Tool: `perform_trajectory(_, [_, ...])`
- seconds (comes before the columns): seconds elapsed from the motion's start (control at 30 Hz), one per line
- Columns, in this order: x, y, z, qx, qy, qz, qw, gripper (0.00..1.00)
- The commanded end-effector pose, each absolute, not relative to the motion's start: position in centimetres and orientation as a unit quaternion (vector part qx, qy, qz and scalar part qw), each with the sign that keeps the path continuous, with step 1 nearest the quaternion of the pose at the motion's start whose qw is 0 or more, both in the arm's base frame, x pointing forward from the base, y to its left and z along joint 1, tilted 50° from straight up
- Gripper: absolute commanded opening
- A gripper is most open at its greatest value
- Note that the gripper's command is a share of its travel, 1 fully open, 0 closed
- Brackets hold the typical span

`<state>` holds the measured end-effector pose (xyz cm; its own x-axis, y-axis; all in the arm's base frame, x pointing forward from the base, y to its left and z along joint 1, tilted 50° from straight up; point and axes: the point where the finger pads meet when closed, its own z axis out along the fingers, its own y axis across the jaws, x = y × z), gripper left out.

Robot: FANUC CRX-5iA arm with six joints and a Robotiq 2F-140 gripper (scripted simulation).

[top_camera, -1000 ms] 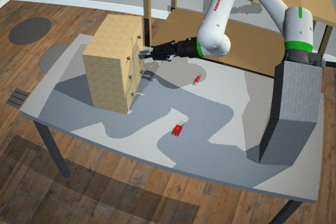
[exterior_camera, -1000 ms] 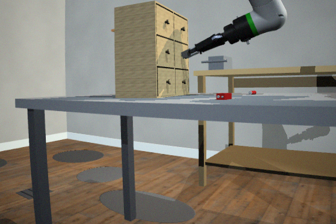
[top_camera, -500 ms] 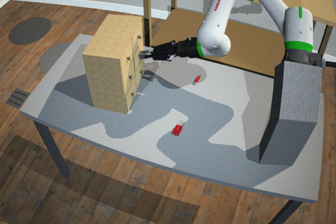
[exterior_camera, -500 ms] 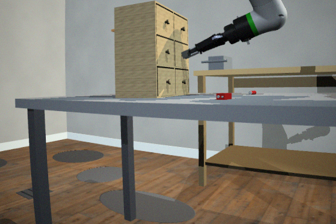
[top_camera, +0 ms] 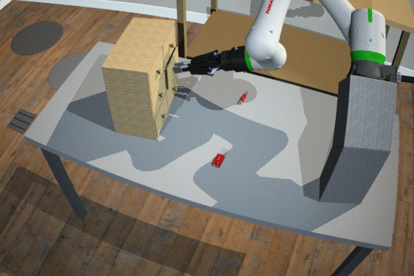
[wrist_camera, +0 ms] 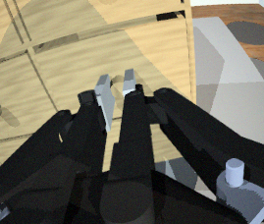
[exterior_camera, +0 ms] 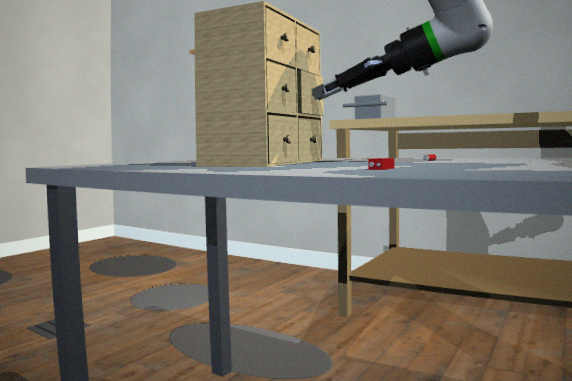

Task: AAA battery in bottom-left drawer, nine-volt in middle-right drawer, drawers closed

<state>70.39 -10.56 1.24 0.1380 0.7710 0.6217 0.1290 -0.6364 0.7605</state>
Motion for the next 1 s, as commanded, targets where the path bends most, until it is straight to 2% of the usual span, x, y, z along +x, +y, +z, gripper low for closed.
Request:
perform_trajectory(0.0, [70.2,-10.6,1.2,0.700,0.321,0.573,0.280,0.08])
perform_trajectory(0.97, [66.6,-11.5,1.1,0.700,0.321,0.573,0.280,0.08])
